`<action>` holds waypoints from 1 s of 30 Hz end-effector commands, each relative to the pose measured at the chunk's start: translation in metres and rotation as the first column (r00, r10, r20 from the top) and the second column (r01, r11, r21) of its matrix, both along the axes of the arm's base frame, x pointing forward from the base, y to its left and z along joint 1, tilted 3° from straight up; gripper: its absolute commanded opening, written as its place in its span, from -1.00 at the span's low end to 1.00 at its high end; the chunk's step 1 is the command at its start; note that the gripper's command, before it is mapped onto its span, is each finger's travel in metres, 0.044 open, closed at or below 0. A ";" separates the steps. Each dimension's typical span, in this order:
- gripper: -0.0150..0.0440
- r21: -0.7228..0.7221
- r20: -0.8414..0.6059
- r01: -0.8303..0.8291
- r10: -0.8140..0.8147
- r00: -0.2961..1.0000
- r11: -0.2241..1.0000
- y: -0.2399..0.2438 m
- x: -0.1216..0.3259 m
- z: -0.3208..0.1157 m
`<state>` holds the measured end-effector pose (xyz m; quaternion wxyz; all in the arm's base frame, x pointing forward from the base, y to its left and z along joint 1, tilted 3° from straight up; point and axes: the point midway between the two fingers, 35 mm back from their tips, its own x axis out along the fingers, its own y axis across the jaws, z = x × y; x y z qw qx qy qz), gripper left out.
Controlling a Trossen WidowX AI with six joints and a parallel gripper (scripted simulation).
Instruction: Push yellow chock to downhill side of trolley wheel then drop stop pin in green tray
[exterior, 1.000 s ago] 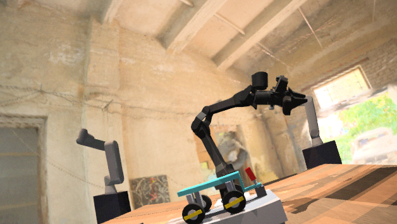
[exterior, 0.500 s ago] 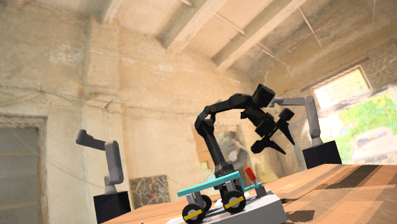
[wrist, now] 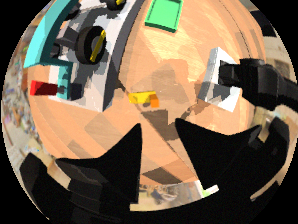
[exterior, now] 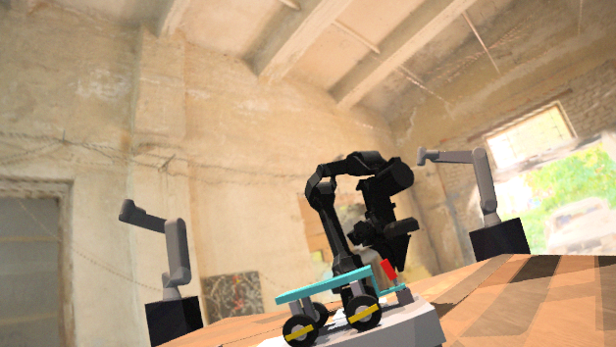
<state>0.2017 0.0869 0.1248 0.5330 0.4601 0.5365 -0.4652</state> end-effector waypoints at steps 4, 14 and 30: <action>0.15 -0.012 -0.013 0.018 -0.018 1.000 1.000 -0.002 -0.002 -0.010; 0.15 -0.012 -0.013 0.018 -0.018 1.000 1.000 -0.003 -0.003 -0.043; 0.15 -0.012 -0.013 0.018 -0.018 1.000 1.000 -0.003 -0.003 -0.061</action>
